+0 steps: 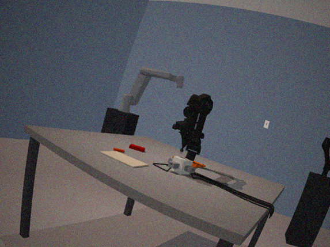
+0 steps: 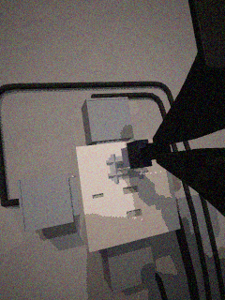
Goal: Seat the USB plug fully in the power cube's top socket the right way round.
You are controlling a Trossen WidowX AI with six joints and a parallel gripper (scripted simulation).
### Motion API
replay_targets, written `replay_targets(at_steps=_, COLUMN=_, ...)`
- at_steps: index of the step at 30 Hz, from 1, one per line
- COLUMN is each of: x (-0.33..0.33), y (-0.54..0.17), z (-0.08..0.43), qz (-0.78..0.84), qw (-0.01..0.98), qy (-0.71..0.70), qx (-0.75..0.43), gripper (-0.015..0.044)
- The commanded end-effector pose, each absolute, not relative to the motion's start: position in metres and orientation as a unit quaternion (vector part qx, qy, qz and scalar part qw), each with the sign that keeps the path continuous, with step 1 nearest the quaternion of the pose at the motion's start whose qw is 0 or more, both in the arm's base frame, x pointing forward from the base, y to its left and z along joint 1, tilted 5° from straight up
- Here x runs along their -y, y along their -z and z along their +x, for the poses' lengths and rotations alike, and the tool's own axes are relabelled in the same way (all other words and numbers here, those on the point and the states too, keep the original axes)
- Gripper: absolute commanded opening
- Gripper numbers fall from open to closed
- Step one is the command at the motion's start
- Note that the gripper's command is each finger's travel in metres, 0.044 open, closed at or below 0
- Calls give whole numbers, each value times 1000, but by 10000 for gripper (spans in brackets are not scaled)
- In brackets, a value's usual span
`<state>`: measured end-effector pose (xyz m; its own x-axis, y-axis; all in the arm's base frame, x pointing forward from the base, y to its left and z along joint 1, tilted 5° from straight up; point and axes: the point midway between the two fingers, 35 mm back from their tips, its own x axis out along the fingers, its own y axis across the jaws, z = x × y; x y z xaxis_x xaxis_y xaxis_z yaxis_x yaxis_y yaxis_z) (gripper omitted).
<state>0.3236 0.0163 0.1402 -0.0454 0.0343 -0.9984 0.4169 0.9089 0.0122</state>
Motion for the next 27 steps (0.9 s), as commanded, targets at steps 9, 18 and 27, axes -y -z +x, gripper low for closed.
replay_targets(at_steps=9, x=-16, y=-140, z=323, qz=265, qw=638, qy=255, qx=-677, gripper=0)
replay_targets(at_steps=18, x=-16, y=-140, z=323, qz=338, qw=602, qy=333, qx=-642, gripper=0)
replay_targets(at_steps=27, x=-16, y=-140, z=323, qz=407, qw=558, qy=406, qx=-599, gripper=0)
